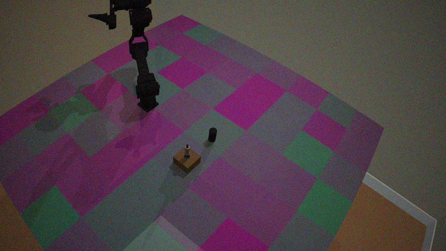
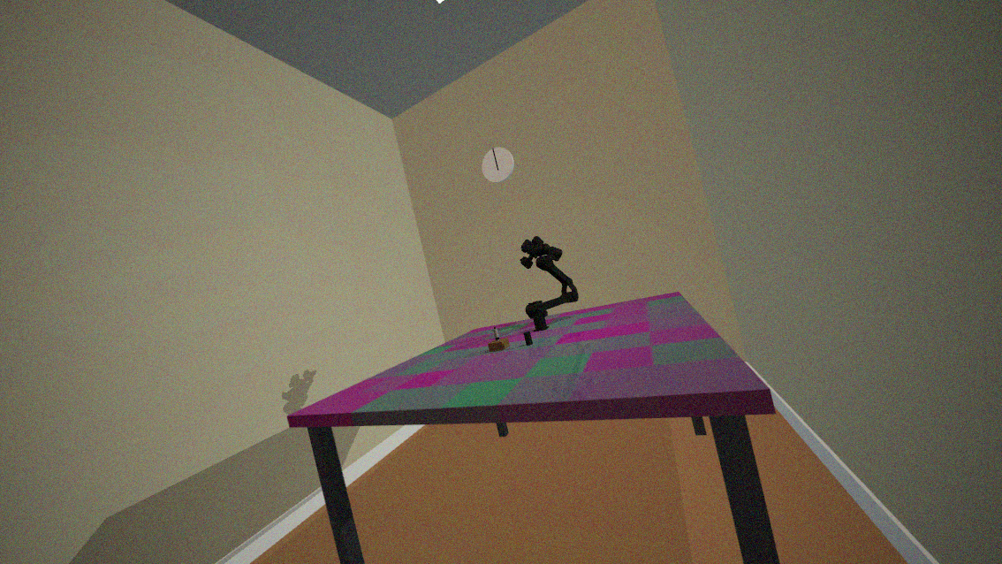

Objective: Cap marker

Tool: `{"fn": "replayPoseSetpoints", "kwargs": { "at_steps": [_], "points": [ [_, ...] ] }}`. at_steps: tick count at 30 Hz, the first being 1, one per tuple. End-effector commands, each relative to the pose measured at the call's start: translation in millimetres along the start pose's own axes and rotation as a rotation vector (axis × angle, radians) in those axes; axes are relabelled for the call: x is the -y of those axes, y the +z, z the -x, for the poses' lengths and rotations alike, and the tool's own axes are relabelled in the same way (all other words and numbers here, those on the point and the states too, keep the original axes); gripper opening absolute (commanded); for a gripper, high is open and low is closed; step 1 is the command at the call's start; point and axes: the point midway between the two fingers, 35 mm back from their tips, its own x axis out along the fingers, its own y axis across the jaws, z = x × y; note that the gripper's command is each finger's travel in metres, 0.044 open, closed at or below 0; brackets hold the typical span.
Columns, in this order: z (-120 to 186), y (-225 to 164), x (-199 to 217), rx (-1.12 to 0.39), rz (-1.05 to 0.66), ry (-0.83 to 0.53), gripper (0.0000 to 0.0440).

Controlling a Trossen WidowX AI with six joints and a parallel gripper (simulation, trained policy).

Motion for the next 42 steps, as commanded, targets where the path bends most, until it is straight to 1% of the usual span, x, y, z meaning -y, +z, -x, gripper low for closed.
{"fn": "replayPoseSetpoints", "kwargs": {
  "at_steps": [1, 6, 8, 30, 42],
  "points": [
    [-0.4, 1.7, -0.2, 0.004, 0.004, -0.002, 0.0374],
    [-2.3, 12.3, -0.6, 0.034, 0.04, -0.016, 0.0248],
    [-2.9, 16.8, -0.6, 0.047, 0.055, -0.024, 0.0209],
    [-5.8, 61.1, -8.1, 0.2, 0.208, -0.065, 0.0266],
    [-4.4, 86.2, -17.4, 0.295, 0.278, -0.069, 0.0289]
  ]
}}
